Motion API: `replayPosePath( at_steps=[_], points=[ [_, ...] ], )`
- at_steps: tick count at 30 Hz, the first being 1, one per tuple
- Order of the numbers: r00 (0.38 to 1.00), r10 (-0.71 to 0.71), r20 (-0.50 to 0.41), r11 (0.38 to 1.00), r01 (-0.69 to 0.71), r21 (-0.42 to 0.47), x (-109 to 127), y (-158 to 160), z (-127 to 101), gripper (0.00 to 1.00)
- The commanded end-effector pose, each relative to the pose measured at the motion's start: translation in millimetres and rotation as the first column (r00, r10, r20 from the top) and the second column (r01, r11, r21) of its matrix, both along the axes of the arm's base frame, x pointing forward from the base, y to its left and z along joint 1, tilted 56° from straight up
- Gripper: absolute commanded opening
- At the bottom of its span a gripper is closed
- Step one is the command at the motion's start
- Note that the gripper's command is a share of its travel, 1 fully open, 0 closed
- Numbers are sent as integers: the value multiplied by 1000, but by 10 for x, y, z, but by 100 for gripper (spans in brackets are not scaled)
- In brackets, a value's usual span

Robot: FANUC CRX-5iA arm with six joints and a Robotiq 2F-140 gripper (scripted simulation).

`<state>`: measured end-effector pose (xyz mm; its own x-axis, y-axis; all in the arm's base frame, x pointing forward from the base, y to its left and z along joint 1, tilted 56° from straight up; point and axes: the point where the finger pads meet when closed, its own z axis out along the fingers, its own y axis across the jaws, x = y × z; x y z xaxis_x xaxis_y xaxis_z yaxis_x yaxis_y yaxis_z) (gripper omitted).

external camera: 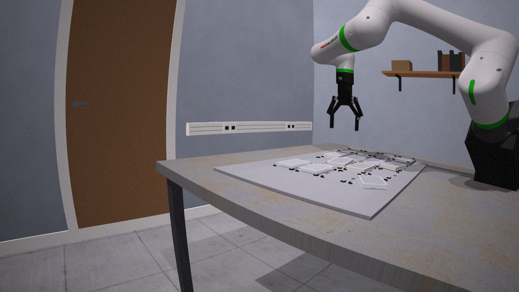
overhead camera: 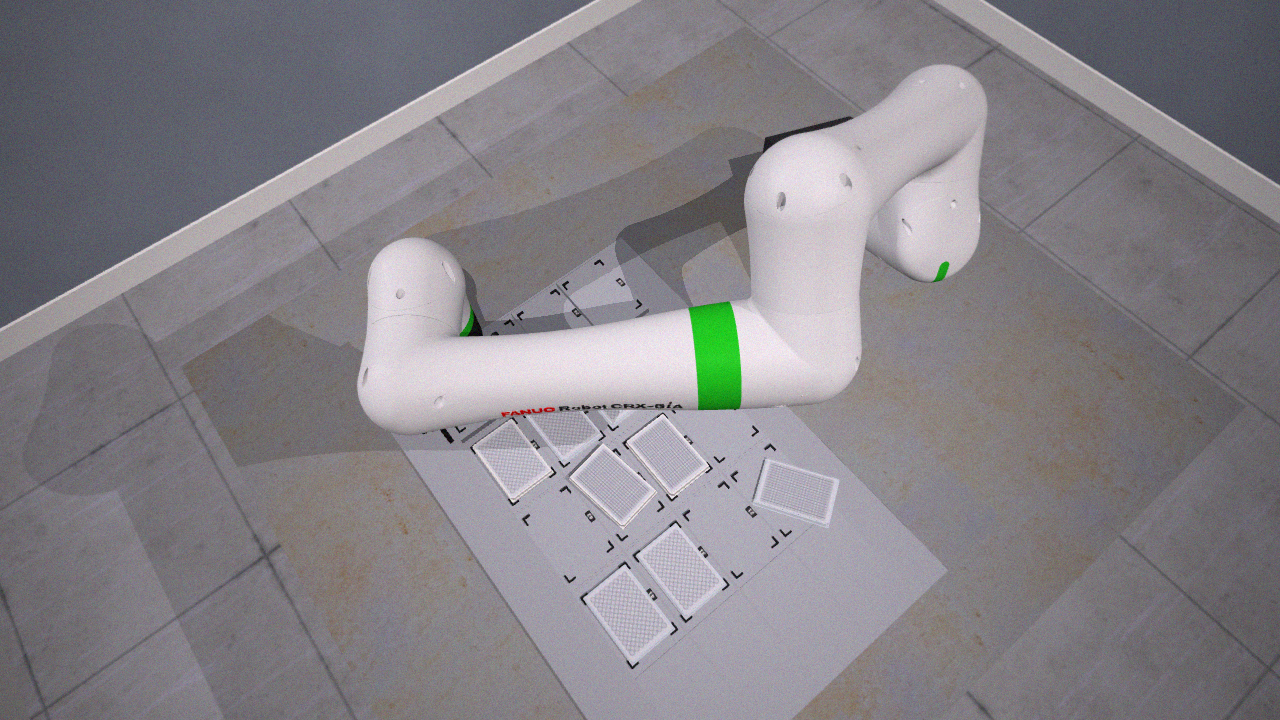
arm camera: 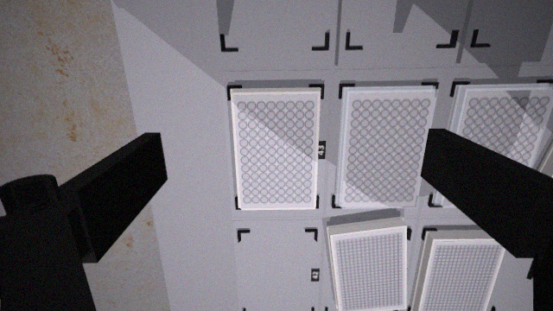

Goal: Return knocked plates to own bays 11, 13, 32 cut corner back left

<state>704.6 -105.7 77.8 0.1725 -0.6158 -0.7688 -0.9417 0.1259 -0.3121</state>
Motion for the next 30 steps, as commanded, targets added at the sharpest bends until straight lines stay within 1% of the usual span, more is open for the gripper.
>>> replayPosePath(
  at_steps=[1,29,30],
  points=[
    [1000,-2,1,1000,2,-1,0,-14,6,100],
    [1000,-2,1,1000,2,-1,0,-14,6,100],
    [1000,-1,1,1000,1,-1,-6,10,37,100]
  ],
)
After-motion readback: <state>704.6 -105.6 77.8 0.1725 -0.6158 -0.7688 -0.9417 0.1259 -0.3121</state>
